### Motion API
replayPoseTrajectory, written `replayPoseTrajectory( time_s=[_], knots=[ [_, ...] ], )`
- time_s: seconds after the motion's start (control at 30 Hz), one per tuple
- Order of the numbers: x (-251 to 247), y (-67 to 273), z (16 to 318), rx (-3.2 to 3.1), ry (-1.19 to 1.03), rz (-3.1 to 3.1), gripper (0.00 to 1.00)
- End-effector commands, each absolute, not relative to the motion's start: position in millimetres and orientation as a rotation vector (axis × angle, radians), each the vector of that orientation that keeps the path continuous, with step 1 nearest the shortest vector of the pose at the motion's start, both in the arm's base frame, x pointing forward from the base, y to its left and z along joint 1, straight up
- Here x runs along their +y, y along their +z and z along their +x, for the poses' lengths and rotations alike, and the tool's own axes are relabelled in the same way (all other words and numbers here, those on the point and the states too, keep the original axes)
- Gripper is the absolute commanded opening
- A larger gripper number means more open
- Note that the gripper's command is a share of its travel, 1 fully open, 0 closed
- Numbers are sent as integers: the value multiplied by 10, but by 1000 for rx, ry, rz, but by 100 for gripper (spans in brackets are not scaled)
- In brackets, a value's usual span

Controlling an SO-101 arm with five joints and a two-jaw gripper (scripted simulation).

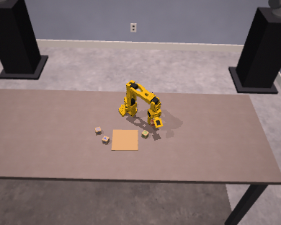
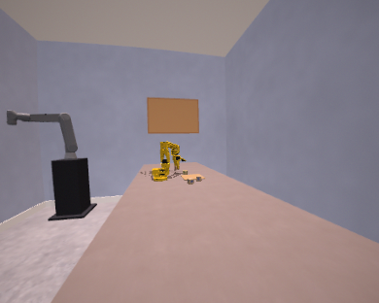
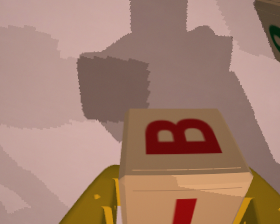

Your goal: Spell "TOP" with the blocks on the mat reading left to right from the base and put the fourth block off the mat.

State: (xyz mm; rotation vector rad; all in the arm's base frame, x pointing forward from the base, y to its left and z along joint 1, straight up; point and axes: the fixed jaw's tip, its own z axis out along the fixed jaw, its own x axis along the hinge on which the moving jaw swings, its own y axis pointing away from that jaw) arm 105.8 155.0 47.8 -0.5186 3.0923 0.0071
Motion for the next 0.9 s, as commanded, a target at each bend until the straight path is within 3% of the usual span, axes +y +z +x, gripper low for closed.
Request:
replayPoseTrajectory(
  time_s=[0.0, 0.87],
  knots=[
    [1643, 591, 1110, 3028, 105, -507, 0],
    [1649, 511, 1114, 3028, 105, -507, 0]
  ],
)
